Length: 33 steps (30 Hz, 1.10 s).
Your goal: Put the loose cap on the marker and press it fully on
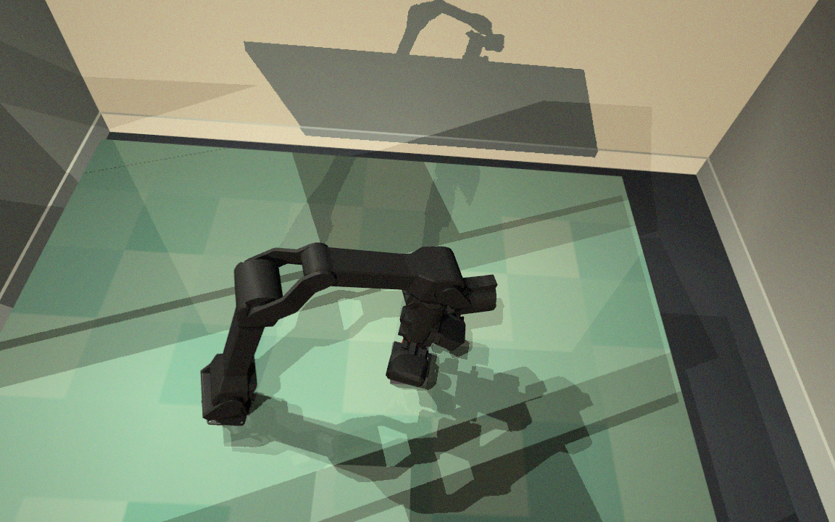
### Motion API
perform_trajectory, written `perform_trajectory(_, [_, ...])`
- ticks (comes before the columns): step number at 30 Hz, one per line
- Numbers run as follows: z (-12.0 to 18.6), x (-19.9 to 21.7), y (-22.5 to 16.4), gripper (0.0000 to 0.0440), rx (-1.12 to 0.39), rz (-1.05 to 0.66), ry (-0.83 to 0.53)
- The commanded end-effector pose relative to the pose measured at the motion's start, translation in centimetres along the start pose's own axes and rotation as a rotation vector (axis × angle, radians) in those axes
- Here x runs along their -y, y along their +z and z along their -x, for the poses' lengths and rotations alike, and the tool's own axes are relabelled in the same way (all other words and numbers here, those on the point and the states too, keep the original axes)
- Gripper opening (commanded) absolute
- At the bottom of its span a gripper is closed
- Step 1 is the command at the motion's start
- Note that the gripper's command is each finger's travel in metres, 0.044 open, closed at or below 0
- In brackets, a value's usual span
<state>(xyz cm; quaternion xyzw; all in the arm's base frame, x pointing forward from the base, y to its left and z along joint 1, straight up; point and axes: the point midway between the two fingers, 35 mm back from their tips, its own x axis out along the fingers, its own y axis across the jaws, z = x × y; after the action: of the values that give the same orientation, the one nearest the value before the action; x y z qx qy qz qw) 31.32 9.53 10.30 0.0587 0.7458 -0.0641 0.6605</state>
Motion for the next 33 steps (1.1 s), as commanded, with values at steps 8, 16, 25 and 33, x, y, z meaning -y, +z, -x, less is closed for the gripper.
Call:
perform_trajectory(8, [-2.2,0.5,-0.1,0.0132,-0.021,0.058,-0.035])
perform_trajectory(16, [-2.5,0.6,0.1,0.0144,-0.006,0.091,-0.039])
perform_trajectory(25, [-2.7,0.8,-0.4,0.0185,-0.014,0.121,-0.040])
perform_trajectory(33, [-1.9,1.0,-1.4,0.0372,-0.009,0.150,-0.031])
